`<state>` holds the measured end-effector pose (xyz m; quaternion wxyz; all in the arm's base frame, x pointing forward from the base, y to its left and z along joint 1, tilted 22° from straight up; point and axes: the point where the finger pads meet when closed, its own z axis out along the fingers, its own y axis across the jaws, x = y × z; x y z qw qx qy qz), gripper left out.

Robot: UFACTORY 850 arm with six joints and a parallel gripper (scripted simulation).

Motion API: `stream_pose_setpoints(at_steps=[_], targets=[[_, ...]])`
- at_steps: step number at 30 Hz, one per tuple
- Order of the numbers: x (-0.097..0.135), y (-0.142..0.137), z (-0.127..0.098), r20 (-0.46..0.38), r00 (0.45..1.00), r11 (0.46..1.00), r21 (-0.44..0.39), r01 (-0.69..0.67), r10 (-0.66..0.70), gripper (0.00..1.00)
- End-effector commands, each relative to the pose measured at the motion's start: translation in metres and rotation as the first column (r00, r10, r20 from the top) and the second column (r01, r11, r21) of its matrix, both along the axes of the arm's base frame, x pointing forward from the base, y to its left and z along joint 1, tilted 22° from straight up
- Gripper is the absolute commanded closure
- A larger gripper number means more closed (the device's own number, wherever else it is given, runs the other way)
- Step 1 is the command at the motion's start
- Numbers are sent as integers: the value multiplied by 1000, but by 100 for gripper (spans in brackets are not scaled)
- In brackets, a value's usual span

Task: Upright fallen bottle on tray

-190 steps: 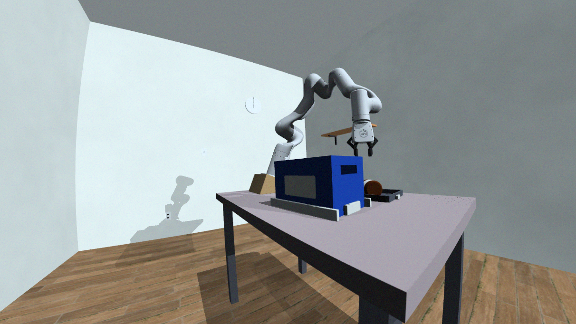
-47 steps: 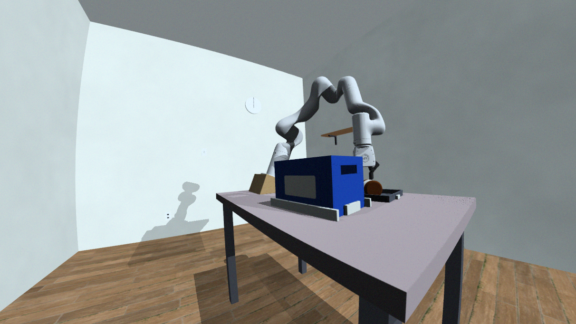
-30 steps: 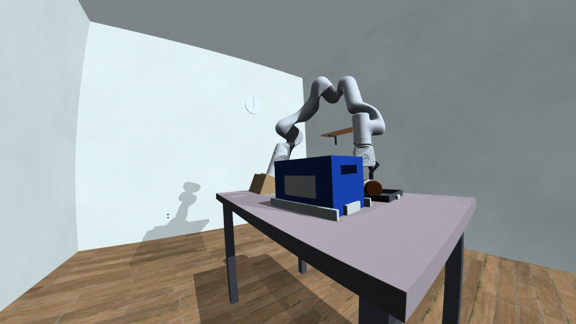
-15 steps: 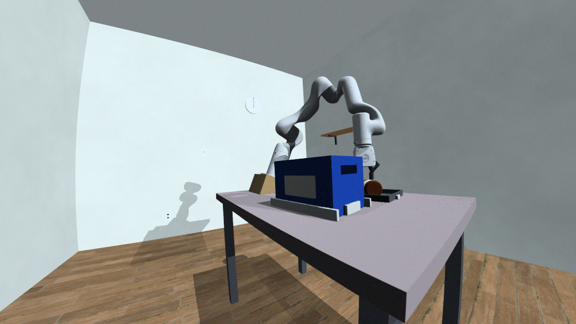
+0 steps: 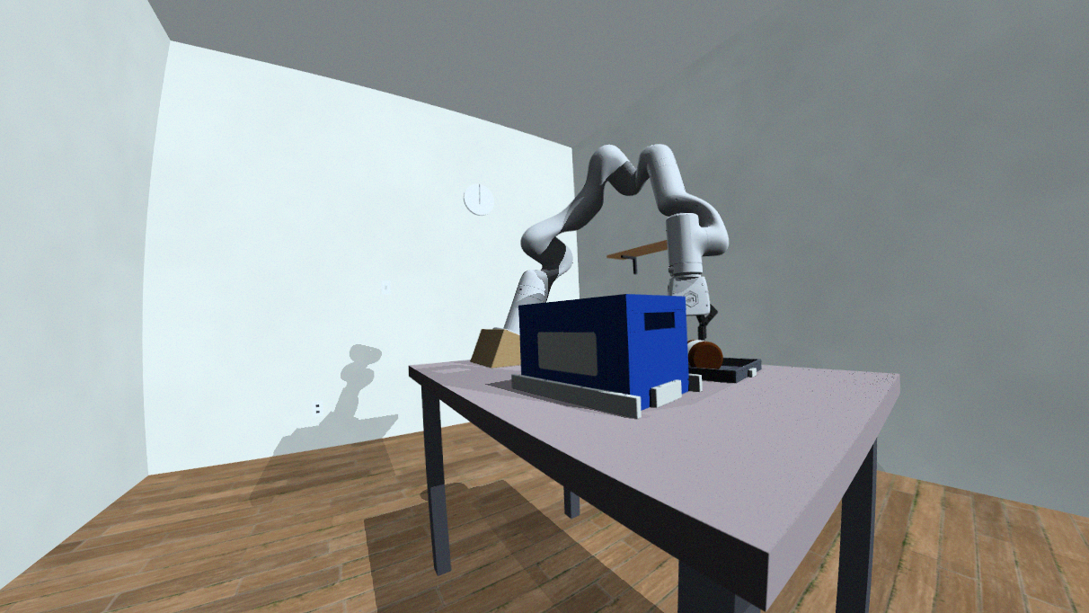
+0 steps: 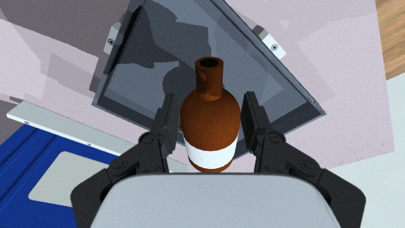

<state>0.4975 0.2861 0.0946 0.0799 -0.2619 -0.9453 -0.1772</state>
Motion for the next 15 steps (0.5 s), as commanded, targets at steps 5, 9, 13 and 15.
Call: stream_pose_setpoints(at_steps=[5, 9, 13, 15], targets=[[1, 1, 0, 2, 1000, 1000, 1, 0, 0, 35], [1, 1, -2, 2, 1000, 1000, 1, 0, 0, 35], [0, 3, -5, 2, 1000, 1000, 1, 0, 0, 35], [0, 3, -7, 2, 1000, 1000, 1, 0, 0, 35]])
